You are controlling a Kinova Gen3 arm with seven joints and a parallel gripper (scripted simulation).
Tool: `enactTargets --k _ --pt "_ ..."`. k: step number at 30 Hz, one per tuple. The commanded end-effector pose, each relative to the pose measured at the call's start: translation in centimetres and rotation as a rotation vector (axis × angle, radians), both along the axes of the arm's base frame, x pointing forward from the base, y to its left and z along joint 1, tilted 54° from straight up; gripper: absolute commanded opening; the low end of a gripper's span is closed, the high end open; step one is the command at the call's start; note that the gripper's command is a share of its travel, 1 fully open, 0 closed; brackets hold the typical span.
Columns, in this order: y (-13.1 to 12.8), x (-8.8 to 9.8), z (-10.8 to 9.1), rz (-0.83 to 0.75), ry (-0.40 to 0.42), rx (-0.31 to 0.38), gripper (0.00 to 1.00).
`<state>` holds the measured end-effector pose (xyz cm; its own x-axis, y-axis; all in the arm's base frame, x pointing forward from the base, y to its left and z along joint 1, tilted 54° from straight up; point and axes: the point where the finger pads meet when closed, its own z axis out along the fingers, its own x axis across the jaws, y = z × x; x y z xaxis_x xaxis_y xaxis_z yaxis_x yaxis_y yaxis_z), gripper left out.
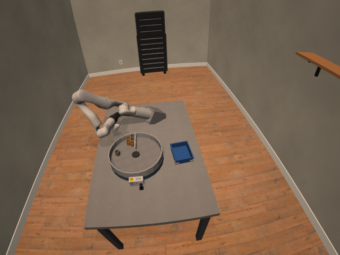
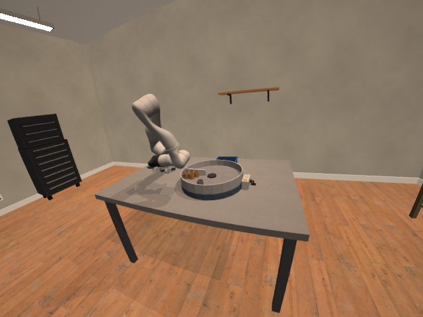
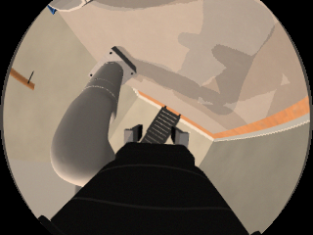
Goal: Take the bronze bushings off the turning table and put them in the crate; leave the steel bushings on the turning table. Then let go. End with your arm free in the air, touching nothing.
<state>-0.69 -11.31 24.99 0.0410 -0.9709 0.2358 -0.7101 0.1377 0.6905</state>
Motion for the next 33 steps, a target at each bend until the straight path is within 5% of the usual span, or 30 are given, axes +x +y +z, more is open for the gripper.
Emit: enactTargets --k 1,14,18,30,33 --pt "-0.9 2.6 2.4 0.188 0.08 0.023 1.0" --pt "-0.8 1.8 2.4 0.137 0.075 0.007 1.0" --pt "-1.8 4.1 4.9 0.312 0.153 0.024 1.0" --pt "-1.8 4.1 4.9 0.312 0.153 0.024 1.0" --pt "-2.5 4.8 6.4 0.383 0.197 0.025 1.0"
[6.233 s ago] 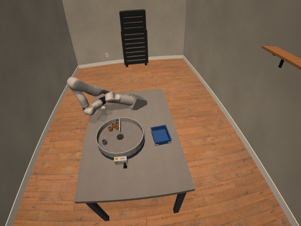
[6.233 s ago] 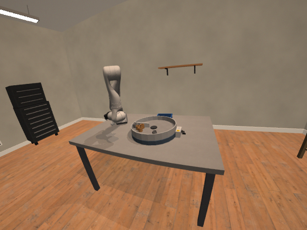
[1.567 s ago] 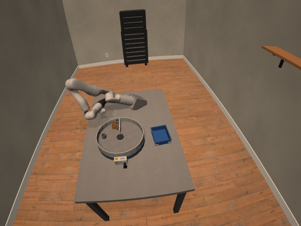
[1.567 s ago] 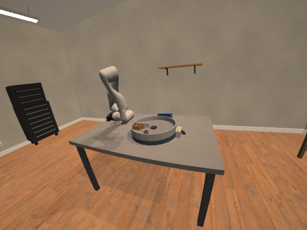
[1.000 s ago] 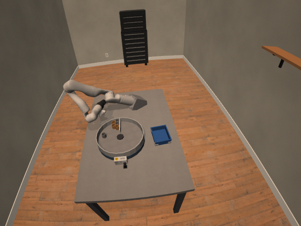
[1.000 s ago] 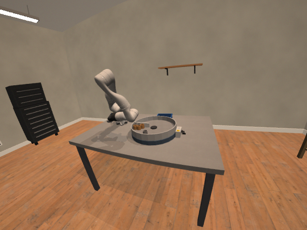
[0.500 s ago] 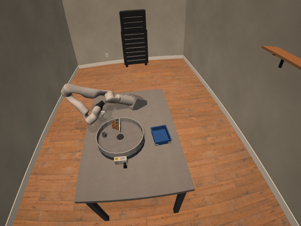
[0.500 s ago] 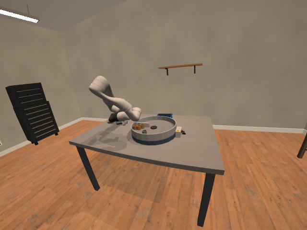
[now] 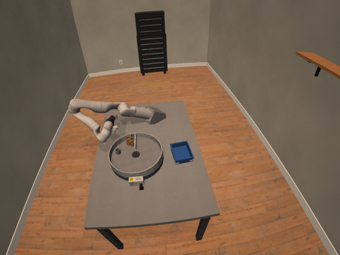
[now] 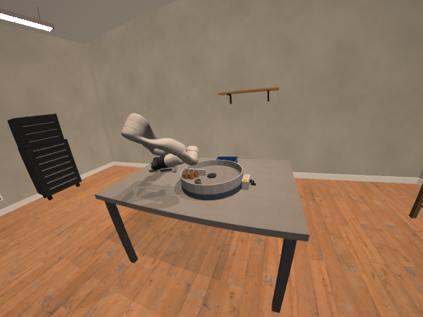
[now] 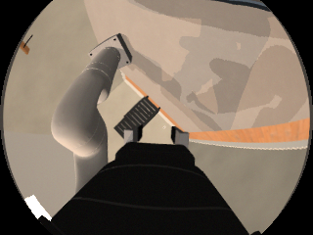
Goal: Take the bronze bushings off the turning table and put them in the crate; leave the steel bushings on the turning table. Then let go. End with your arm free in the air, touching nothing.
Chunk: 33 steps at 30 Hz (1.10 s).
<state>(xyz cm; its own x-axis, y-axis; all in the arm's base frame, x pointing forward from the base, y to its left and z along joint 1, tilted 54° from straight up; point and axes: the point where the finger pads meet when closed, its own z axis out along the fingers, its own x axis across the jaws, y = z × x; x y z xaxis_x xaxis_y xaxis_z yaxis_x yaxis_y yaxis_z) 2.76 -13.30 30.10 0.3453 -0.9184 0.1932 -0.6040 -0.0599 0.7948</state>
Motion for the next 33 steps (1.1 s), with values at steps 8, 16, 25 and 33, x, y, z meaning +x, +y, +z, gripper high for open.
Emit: enactTargets --k 8,16,25,33 --pt "-1.1 2.4 2.6 0.185 0.082 0.024 1.0" --pt "-1.7 3.2 3.9 0.258 0.122 0.029 1.0" --pt "-2.6 4.9 5.8 0.388 0.183 0.044 1.0" --pt "-3.1 6.0 7.0 0.473 0.223 0.056 1.0"
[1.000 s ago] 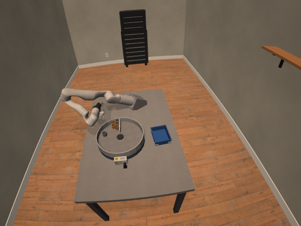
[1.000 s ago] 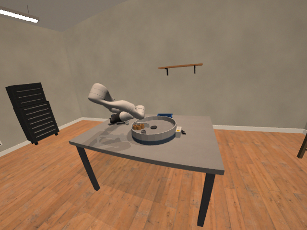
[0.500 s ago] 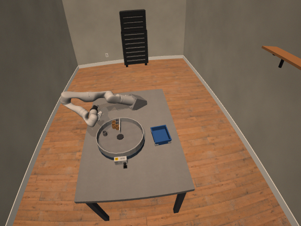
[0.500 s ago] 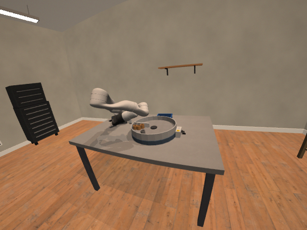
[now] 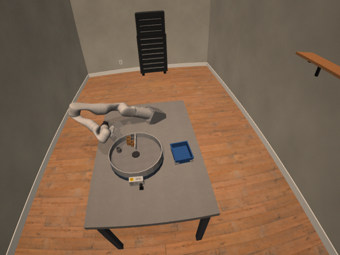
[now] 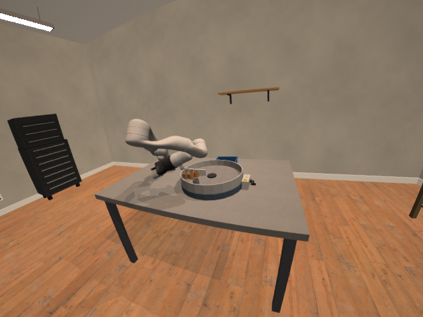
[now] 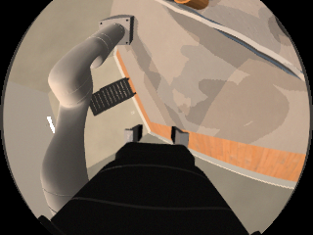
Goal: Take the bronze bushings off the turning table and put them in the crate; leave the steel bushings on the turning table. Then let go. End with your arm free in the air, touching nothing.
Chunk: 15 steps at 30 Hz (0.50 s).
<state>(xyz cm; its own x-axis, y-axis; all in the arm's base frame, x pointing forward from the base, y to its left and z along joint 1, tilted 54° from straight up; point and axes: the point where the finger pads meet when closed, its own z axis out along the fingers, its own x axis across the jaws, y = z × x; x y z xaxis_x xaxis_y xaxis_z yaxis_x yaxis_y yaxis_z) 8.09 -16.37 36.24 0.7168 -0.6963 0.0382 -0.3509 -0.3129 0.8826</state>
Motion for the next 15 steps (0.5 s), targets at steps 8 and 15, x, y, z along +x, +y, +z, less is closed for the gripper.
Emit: enactTargets --k 8,15 --pt "-0.9 2.3 2.8 0.181 0.08 0.017 1.0" --pt "-0.9 2.3 2.8 0.181 0.08 0.017 1.0"
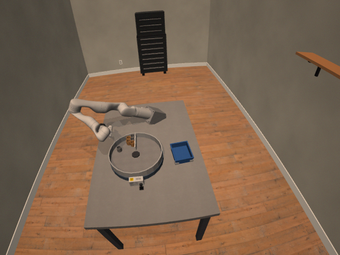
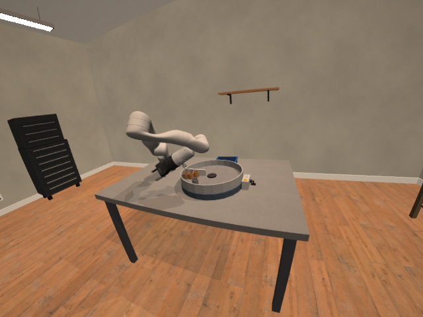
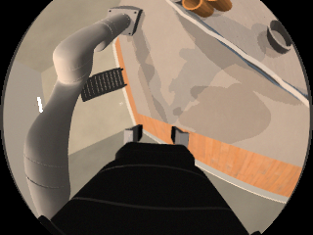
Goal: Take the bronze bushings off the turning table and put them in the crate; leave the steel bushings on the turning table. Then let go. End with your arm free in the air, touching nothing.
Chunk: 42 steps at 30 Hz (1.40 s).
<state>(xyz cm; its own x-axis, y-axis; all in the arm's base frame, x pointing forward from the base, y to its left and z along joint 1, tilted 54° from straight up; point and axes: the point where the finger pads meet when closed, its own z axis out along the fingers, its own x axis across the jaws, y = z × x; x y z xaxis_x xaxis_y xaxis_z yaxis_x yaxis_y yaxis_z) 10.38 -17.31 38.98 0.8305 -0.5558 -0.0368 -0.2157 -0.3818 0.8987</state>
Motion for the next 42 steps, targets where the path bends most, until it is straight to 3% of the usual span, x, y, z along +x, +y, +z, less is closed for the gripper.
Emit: enactTargets --k 1,5,17,18,22,34,39,42 --pt "1.1 0.3 -0.1 0.032 0.013 0.002 1.0" --pt "5.4 1.5 -0.5 0.159 0.066 0.016 1.0" --pt "5.4 1.5 -0.5 0.159 0.066 0.016 1.0" --pt "6.7 2.5 -1.8 0.197 0.038 0.053 1.0" --pt "11.0 3.6 -2.0 0.325 0.089 0.064 1.0" --pt "11.0 3.6 -2.0 0.325 0.089 0.064 1.0" --pt "15.8 5.1 -2.4 0.447 0.15 0.084 1.0" --pt "15.8 5.1 -2.4 0.447 0.15 0.084 1.0"
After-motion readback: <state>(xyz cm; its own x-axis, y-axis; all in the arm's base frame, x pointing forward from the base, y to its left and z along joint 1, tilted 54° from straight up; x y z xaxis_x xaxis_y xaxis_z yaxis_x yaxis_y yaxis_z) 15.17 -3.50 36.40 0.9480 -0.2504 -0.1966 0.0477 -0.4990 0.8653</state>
